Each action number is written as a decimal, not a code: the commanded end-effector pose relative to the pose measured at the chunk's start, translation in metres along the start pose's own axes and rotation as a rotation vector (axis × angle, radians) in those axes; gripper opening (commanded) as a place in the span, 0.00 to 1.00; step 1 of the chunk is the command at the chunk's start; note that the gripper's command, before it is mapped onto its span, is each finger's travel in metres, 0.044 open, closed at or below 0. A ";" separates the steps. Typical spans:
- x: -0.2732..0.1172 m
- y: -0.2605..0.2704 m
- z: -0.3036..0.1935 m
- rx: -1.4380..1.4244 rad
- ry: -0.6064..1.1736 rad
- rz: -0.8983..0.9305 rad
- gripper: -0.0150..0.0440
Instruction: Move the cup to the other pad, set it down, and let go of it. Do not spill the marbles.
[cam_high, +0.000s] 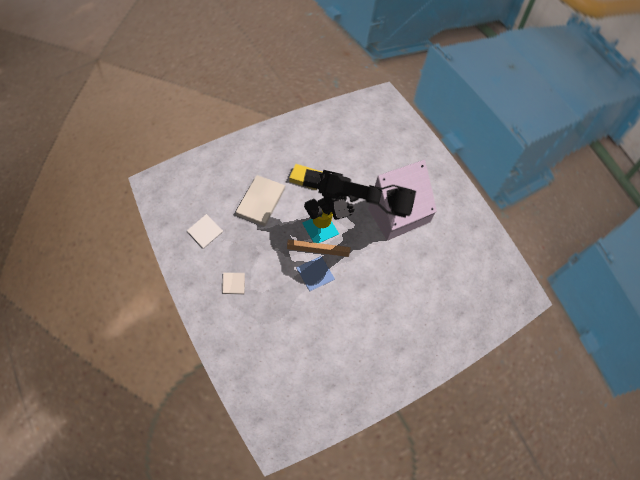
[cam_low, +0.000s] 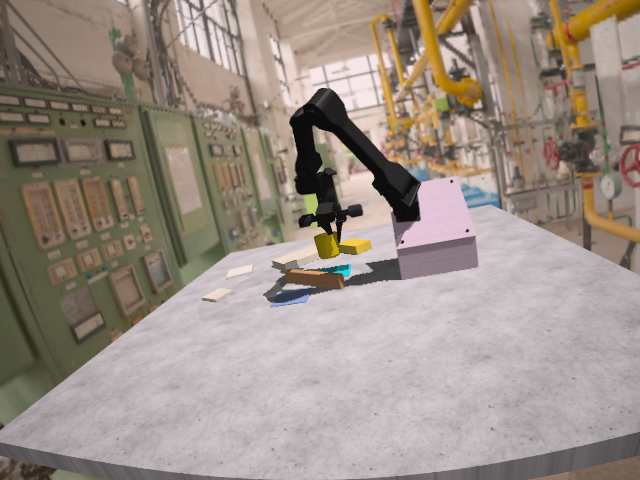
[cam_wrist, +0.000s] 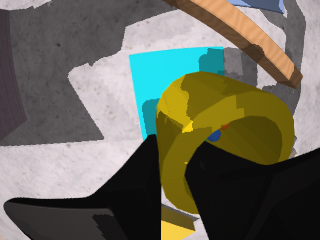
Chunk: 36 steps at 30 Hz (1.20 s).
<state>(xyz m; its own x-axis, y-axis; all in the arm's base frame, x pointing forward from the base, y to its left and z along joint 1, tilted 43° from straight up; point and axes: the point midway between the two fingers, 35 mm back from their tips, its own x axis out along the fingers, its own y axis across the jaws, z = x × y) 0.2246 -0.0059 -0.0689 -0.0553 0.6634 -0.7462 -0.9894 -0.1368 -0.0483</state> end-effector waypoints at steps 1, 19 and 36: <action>0.006 0.000 0.000 0.008 -0.005 -0.003 0.25; 0.032 0.001 0.000 0.008 -0.006 -0.003 0.25; 0.045 0.002 -0.001 0.000 -0.001 0.000 0.25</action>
<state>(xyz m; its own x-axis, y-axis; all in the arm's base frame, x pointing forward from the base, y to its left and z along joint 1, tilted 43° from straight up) 0.2200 0.0231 -0.1034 -0.0556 0.6646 -0.7452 -0.9897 -0.1355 -0.0471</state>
